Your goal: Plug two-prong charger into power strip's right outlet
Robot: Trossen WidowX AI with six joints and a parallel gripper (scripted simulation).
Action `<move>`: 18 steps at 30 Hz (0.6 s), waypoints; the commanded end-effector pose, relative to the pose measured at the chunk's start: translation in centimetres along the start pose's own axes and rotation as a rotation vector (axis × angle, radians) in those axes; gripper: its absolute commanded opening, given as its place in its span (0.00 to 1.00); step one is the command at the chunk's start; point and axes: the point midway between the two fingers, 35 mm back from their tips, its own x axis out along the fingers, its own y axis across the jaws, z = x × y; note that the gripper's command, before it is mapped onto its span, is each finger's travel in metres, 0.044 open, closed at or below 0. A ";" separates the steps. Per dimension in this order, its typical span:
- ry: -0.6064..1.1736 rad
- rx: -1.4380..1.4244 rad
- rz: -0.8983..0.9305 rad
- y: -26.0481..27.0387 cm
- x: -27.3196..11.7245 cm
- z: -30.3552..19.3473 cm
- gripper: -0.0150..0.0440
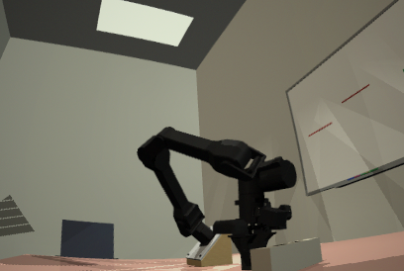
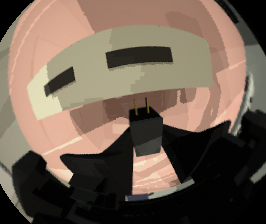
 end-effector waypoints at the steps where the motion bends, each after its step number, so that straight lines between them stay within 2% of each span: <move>1: -0.001 0.003 0.005 0.1 -0.1 0.2 0.25; 18: -0.001 0.003 0.005 0.1 -0.1 0.5 0.25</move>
